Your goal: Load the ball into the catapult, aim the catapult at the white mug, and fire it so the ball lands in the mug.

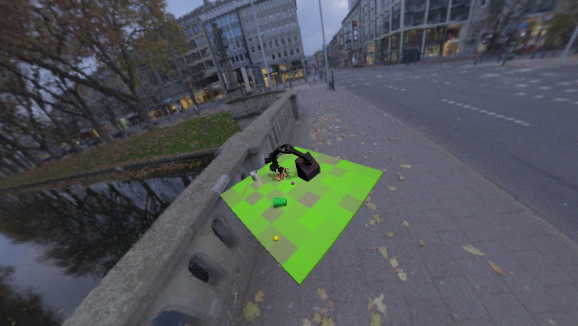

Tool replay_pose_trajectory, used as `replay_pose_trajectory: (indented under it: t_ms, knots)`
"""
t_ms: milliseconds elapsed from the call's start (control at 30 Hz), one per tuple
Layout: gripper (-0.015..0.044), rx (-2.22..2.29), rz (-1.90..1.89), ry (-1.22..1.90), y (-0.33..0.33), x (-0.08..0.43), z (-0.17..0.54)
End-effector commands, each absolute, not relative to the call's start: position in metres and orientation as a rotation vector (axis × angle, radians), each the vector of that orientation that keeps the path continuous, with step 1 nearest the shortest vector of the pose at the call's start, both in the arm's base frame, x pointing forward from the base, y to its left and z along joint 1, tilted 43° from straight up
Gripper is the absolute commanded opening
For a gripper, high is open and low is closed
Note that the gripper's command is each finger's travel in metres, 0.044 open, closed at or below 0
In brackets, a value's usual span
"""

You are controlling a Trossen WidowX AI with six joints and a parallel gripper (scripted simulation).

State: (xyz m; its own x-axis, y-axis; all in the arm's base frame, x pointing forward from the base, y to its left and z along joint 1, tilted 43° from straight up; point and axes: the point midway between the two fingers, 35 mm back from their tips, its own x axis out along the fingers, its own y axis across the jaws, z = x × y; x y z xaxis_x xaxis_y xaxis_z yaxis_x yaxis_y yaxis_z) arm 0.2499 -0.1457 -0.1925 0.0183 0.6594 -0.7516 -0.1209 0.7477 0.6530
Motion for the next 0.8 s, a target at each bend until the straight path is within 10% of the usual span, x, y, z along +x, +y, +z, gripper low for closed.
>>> replay_pose_trajectory:
  t_ms: [0,767]
  knots:
    - [0.0440,0.483,0.644,1.435,-0.138,0.249,-0.199]
    - [0.0440,0.484,0.645,1.434,-0.115,0.249,-0.223]
